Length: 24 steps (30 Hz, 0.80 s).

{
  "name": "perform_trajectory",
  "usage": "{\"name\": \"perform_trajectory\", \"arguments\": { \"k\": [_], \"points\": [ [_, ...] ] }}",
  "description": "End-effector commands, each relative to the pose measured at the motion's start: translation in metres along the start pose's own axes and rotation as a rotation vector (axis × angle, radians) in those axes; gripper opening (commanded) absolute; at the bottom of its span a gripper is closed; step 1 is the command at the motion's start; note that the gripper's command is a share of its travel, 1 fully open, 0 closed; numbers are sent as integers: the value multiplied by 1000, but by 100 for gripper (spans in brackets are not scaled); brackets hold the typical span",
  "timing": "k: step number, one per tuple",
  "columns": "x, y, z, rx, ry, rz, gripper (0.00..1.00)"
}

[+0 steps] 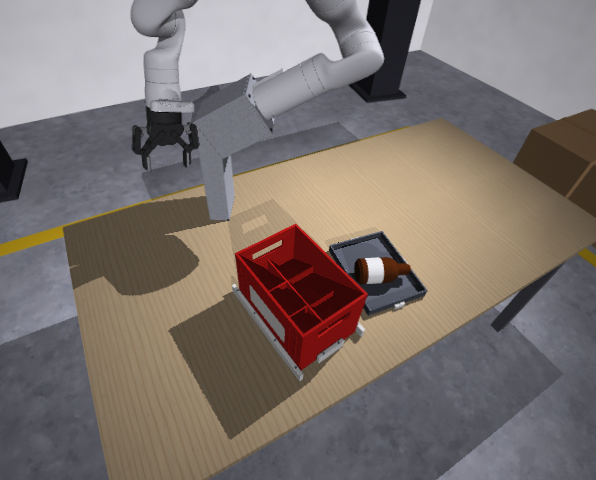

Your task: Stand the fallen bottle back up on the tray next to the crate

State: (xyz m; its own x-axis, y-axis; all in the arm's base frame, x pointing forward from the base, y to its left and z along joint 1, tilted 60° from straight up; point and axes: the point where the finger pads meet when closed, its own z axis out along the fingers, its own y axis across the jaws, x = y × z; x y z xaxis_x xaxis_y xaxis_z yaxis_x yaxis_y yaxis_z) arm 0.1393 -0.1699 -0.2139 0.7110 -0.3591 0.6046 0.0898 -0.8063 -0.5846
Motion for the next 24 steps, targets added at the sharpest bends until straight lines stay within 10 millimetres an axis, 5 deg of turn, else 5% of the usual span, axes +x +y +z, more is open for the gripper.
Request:
{"name": "perform_trajectory", "arguments": {
  "k": [1, 24],
  "points": [
    [0, 1, -1, -2, 0, -1, 100],
    [12, 3, 0, -6, 3, -13, 100]
  ]
}}
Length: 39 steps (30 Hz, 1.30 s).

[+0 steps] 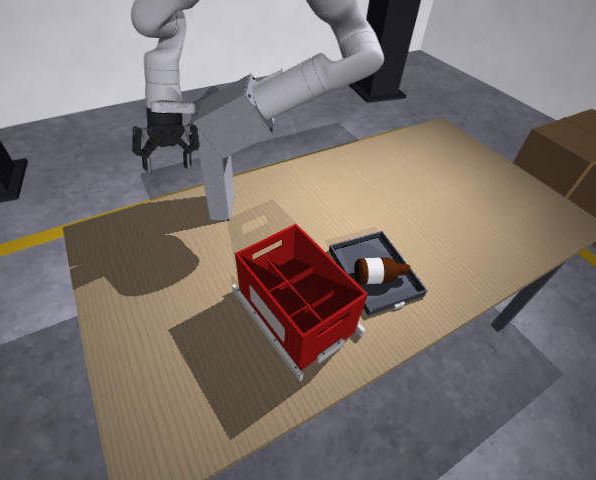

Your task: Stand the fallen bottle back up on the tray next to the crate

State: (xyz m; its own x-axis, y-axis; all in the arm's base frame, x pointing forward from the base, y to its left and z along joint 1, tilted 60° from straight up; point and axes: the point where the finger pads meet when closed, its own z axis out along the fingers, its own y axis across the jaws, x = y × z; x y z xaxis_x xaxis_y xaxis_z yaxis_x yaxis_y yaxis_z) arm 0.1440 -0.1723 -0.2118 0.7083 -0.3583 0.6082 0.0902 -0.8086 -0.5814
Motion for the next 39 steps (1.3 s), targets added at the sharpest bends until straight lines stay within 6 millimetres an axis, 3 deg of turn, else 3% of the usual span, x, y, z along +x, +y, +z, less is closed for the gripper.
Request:
{"name": "perform_trajectory", "arguments": {
  "k": [1, 5, 8, 10, 16, 17, 19, 20, 22, 23, 25, 28, 30, 32, 33, 34, 36, 37, 39],
  "points": [
    [11, 3, -1, -5, 1, -16, 100],
    [45, 8, 1, -14, 11, -52, 100],
    [85, 9, 4, -20, 22, -96, 100],
    [85, 9, 4, -20, 22, -96, 100],
    [193, -8, 16, -19, 50, -224, 100],
    [196, -9, 16, -19, 50, -228, 100],
    [238, -27, 22, -10, 59, -284, 100],
    [239, -27, 22, -10, 59, -284, 100],
    [279, -50, 29, 3, 66, -342, 100],
    [281, -51, 29, 3, 66, -345, 100],
    [317, -79, 37, 20, 70, -402, 100],
    [321, -82, 38, 22, 70, -409, 100],
    [356, -119, 46, 46, 71, -476, 100],
    [372, -140, 50, 59, 71, -510, 100],
    [385, -161, 55, 73, 69, -544, 100],
    [385, -162, 55, 73, 69, -544, 100],
    [406, -204, 62, 101, 63, -608, 100],
    [408, -207, 63, 102, 62, -613, 100],
    [422, -250, 70, 131, 53, -676, 100]
  ]
}}
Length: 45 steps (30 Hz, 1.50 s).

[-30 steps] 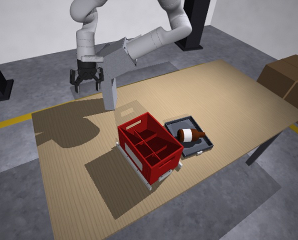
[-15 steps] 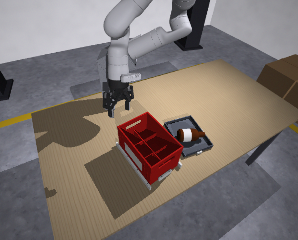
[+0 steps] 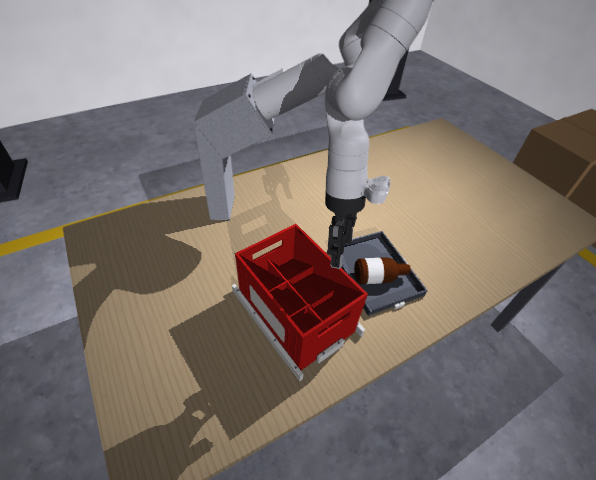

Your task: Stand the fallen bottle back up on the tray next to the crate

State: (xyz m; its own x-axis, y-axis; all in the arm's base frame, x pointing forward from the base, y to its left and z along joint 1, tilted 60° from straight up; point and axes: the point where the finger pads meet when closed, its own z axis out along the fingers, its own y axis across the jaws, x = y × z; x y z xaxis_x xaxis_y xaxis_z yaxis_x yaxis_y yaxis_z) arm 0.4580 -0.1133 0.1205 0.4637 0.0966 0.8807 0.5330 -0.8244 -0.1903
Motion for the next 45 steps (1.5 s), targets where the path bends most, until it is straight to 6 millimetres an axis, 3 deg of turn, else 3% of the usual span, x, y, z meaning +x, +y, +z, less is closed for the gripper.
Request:
{"name": "perform_trajectory", "arguments": {
  "k": [1, 3, 5, 10, 14, 17, 20, 32, 33, 45],
  "points": [
    [38, -23, 8, 23, -24, -90, 100],
    [68, -55, 21, 59, -30, -152, 100],
    [68, -55, 21, 59, -30, -152, 100],
    [117, -135, 42, 139, -54, -289, 100],
    [134, -185, 52, 186, -73, -370, 100],
    [139, -211, 55, 209, -84, -410, 100],
    [141, -226, 57, 223, -91, -434, 100],
    [142, -233, 57, 229, -94, -445, 100],
    [142, -233, 57, 229, -94, -445, 0],
    [142, -233, 57, 229, -94, -445, 0]
  ]
}}
